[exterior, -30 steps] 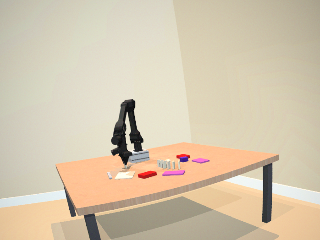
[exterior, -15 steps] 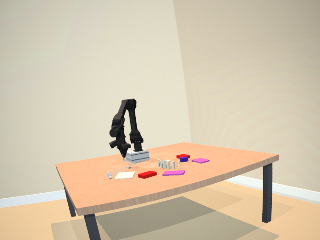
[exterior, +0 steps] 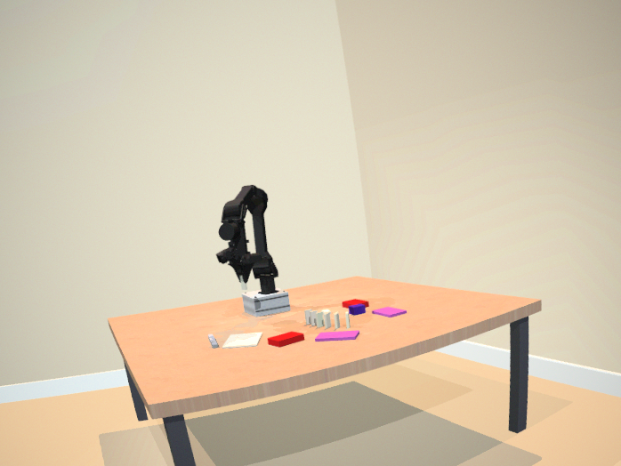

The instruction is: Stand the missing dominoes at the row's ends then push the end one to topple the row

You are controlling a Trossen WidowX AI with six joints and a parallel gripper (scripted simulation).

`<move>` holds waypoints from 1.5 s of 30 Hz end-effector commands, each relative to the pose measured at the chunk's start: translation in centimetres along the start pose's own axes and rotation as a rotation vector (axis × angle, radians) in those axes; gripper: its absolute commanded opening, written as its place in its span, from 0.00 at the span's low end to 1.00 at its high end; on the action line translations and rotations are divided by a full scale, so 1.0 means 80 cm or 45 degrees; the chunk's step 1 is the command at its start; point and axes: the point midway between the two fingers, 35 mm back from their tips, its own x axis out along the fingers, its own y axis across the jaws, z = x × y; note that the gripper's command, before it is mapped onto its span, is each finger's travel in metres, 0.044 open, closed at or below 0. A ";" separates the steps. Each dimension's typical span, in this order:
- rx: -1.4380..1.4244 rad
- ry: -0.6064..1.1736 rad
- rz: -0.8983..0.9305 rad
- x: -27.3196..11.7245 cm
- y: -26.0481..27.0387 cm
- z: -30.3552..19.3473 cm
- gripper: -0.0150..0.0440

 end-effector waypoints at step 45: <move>-1.769 0.008 0.027 0.161 0.168 -0.182 0.44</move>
